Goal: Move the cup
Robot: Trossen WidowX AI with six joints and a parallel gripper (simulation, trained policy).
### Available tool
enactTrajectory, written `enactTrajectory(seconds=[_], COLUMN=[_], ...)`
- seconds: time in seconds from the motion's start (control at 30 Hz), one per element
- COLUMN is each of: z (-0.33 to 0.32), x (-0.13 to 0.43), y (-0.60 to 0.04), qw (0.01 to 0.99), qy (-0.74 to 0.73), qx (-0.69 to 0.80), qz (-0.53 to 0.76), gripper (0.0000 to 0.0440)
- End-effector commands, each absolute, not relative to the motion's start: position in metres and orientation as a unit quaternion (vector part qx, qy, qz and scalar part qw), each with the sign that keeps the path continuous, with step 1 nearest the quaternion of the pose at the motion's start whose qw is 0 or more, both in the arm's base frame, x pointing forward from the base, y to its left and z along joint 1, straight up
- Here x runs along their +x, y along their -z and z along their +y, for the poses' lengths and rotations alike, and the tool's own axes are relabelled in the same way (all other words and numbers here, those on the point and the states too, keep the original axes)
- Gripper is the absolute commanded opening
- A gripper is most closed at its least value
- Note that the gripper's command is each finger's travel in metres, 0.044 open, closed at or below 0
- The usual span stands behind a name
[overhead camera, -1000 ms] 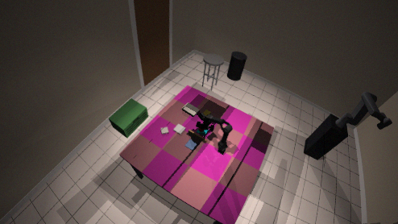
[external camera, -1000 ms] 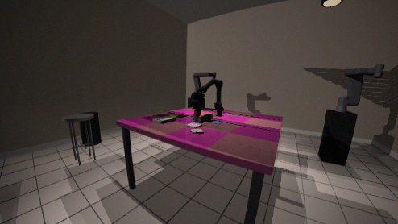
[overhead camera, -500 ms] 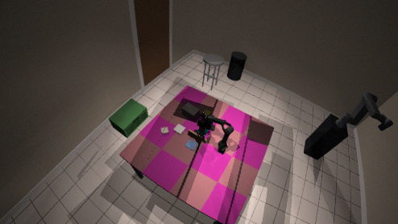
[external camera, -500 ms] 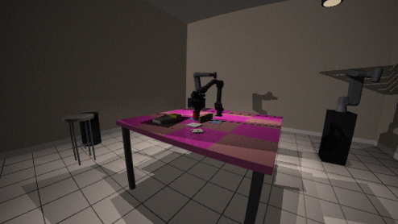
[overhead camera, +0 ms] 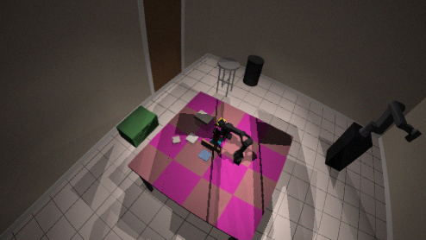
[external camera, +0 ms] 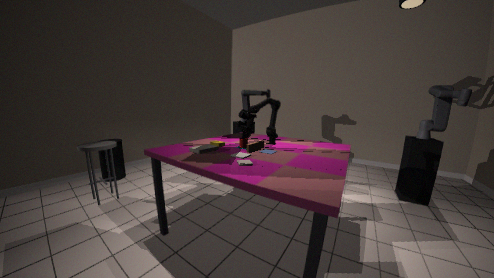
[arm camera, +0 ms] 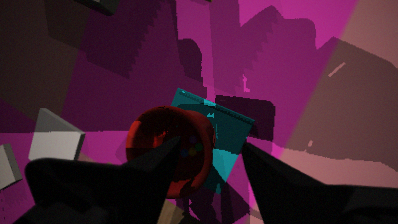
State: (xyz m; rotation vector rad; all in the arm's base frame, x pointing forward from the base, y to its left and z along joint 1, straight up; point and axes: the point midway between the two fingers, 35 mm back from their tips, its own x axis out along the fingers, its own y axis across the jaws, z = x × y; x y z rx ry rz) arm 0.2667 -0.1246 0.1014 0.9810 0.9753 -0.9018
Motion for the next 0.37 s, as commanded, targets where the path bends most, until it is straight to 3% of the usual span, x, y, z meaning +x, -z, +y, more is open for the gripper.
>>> enactTrajectory(seconds=[0.0, 0.17, 0.33], z=[-0.125, -0.127, -0.132], x=[0.262, 0.26, 0.259], y=[-0.111, -0.127, -0.148], qw=[0.684, 0.695, 0.708], qy=[0.396, 0.391, 0.387], qx=[0.44, 0.443, 0.443], qz=[0.426, 0.41, 0.389], gripper=[0.0272, 0.03, 0.0364])
